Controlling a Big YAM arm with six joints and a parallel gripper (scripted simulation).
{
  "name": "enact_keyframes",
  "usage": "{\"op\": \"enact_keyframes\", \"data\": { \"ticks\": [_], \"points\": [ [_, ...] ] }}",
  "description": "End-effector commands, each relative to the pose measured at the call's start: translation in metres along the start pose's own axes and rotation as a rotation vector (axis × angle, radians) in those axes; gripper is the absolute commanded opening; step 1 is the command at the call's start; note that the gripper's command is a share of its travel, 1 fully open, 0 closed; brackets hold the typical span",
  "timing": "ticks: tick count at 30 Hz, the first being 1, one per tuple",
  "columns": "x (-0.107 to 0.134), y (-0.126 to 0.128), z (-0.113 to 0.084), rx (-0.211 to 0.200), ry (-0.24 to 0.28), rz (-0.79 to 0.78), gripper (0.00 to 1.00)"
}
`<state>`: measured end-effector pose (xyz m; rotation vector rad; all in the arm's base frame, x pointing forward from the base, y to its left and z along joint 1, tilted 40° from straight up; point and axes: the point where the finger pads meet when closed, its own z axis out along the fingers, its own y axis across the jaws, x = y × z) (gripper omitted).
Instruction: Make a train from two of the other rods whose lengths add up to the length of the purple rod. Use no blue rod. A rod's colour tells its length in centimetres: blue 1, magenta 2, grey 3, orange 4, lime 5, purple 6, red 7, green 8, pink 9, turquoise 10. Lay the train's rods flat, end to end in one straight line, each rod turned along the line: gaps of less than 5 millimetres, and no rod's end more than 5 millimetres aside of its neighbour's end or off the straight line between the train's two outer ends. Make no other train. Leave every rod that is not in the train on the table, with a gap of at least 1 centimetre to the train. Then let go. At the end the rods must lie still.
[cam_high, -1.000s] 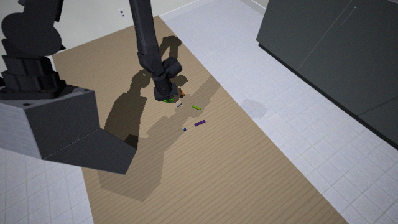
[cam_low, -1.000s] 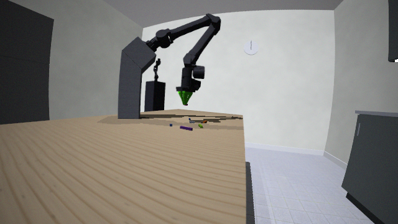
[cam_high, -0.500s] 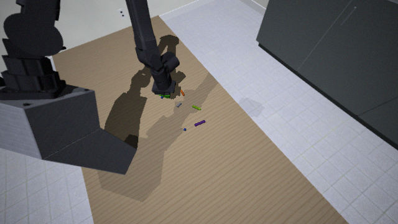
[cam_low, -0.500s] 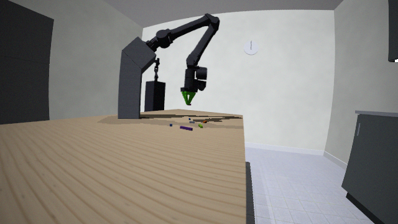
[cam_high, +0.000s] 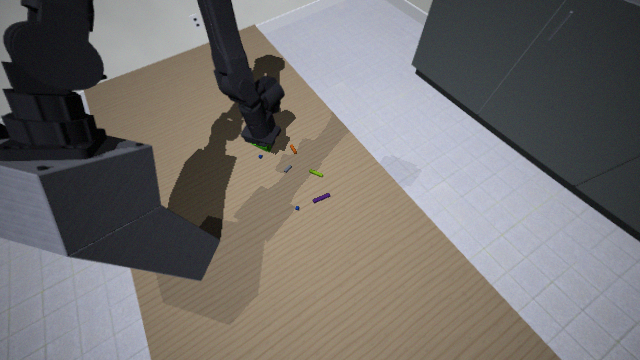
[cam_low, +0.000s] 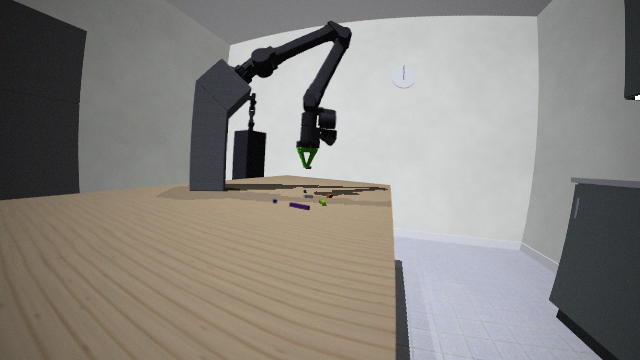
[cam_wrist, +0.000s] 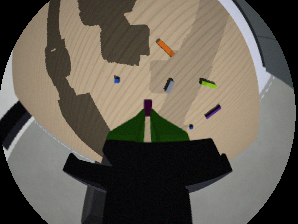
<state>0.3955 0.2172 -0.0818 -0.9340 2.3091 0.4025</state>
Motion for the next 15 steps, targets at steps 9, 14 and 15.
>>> {"op": "enact_keyframes", "data": {
  "ticks": [9, 14, 15],
  "points": [
    [-0.0026, 0.0037, -0.0027, -0.003, 0.003, 0.052, 0.04],
    [0.0012, 0.0050, 0.0051, -0.007, 0.011, 0.050, 0.04],
    [-0.0006, 0.0044, 0.0063, -0.005, 0.003, 0.048, 0.04]
  ]
}}
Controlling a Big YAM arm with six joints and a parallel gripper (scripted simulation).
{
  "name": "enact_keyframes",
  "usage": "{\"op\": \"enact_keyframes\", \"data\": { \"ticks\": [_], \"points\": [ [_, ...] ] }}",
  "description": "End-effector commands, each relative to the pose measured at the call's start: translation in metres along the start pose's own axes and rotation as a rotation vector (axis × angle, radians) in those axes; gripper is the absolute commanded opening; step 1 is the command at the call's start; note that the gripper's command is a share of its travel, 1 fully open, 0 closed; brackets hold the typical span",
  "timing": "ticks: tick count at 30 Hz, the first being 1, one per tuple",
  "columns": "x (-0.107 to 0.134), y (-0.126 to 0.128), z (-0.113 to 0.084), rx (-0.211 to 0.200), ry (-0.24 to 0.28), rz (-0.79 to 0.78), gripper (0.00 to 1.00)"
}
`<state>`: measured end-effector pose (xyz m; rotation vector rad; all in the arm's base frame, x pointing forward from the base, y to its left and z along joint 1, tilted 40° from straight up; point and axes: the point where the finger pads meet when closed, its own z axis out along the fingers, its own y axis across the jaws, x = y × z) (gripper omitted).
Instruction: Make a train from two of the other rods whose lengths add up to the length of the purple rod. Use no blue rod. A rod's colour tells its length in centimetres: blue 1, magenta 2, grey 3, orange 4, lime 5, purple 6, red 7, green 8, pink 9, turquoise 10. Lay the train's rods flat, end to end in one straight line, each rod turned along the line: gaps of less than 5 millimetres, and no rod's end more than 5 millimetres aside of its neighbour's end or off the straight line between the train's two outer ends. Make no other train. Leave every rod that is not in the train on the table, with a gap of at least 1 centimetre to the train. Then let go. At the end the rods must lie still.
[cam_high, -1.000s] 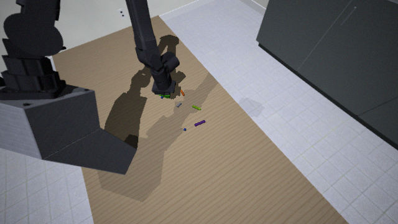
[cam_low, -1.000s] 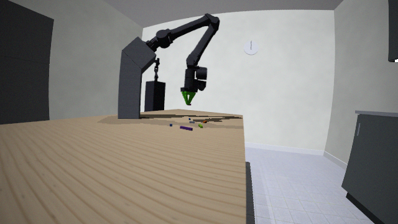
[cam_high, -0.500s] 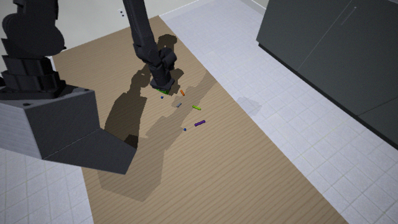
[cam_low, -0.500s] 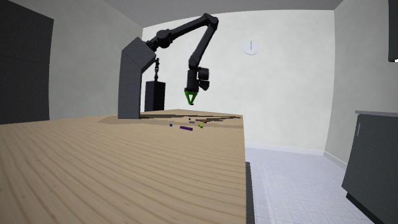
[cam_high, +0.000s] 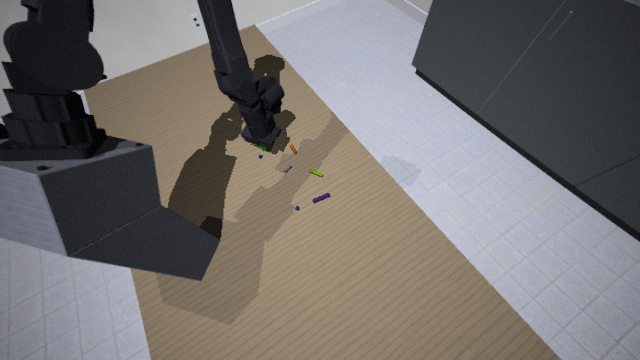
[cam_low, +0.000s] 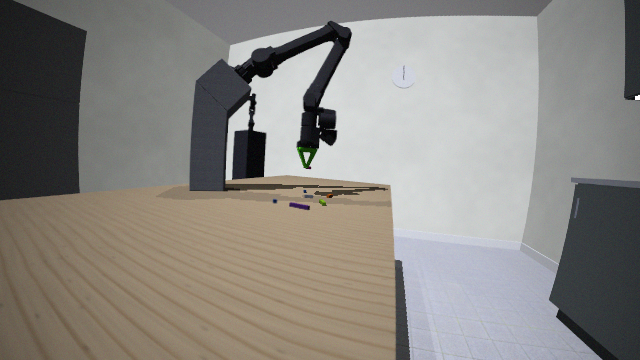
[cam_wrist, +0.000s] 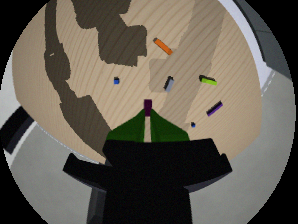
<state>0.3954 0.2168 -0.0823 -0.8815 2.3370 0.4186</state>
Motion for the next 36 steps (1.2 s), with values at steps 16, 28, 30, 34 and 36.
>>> {"op": "enact_keyframes", "data": {
  "ticks": [16, 28, 30, 34, 36],
  "points": [
    [-0.002, 0.005, 0.054, -0.004, -0.005, 0.000, 0.04],
    [-0.002, 0.006, 0.088, -0.005, -0.005, 0.000, 0.04],
    [-0.002, 0.006, 0.090, -0.006, -0.005, 0.000, 0.04],
    [0.001, 0.007, 0.091, -0.007, 0.000, -0.002, 0.04],
    [0.004, 0.008, 0.090, -0.008, 0.004, -0.001, 0.04]
  ]
}}
